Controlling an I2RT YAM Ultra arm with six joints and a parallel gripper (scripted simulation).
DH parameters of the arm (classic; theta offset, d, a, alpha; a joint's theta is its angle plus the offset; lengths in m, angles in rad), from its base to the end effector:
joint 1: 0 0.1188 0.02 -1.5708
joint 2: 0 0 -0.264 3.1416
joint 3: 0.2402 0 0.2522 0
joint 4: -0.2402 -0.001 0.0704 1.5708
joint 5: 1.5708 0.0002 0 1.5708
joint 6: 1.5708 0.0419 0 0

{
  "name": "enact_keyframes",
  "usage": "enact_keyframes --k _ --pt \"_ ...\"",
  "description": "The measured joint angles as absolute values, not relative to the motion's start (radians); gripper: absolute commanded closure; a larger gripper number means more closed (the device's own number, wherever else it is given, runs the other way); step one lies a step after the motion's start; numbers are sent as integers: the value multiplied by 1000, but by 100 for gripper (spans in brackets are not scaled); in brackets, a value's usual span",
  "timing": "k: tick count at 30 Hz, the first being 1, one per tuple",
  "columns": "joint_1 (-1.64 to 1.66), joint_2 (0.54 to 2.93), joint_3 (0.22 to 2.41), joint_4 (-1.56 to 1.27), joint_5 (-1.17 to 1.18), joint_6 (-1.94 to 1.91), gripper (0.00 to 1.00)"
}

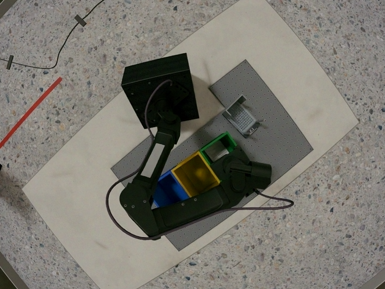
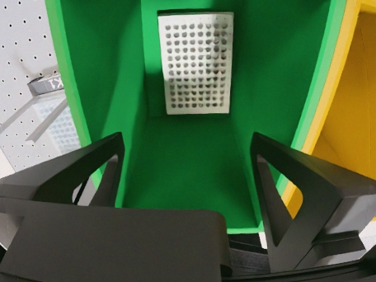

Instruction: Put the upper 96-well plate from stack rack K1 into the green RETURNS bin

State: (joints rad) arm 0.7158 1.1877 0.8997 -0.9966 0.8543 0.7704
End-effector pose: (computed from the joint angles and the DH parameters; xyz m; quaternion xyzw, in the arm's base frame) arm 0.1715 0.1086 0.2576 0.0837 0.8989 -0.2141 0.3730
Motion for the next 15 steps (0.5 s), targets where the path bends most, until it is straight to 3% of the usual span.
enact_keyframes --k 15 --pt "810 1201 973 -1159 875 907 18"
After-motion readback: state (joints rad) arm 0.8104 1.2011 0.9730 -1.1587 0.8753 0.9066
